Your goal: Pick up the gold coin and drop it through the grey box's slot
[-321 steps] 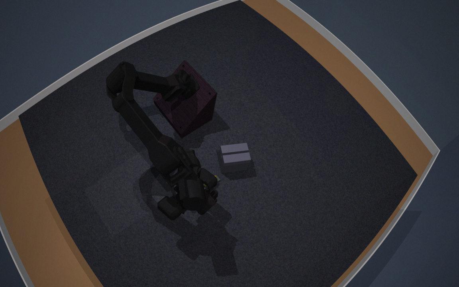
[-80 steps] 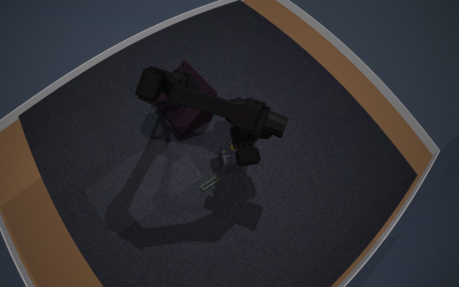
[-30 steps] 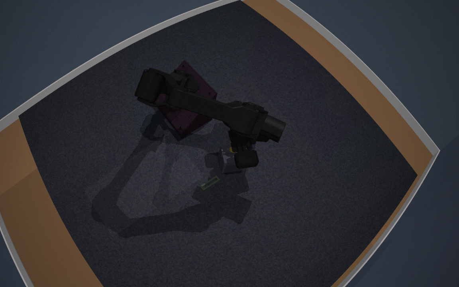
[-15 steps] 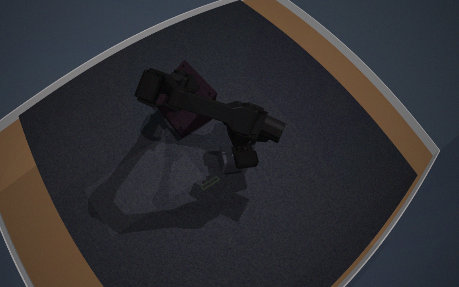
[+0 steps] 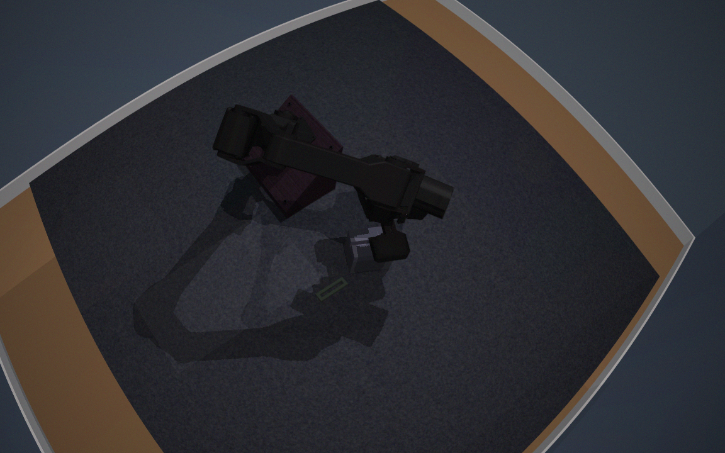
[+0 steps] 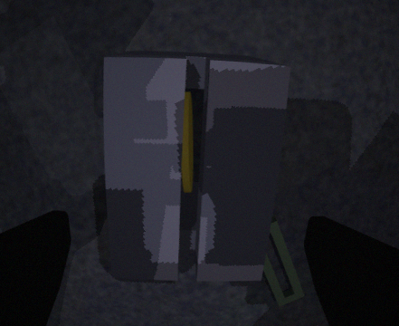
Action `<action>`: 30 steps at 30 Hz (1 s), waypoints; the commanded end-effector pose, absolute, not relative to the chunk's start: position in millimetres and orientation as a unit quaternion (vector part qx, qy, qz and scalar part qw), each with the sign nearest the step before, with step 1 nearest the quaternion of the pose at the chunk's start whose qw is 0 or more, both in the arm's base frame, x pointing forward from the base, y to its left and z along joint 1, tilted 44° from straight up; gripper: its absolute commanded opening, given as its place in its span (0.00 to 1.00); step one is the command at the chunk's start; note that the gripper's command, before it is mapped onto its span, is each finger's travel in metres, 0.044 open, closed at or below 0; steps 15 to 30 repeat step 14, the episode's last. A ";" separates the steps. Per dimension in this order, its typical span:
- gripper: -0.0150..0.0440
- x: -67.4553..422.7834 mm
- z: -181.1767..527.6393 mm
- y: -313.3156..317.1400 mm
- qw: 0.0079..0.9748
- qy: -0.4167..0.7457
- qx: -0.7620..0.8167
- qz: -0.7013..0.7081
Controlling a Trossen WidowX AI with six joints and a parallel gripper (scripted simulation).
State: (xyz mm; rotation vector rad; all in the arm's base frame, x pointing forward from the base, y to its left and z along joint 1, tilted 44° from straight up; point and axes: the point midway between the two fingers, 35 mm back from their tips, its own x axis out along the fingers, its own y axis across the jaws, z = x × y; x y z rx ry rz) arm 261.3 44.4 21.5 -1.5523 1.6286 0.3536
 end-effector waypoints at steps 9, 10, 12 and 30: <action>1.00 254.0 52.7 72.3 0.419 0.649 -0.620 0.140; 1.00 254.0 52.7 72.3 0.419 0.649 -0.620 0.140; 1.00 254.0 52.7 72.3 0.419 0.649 -0.620 0.140; 1.00 254.0 52.7 72.3 0.419 0.649 -0.620 0.140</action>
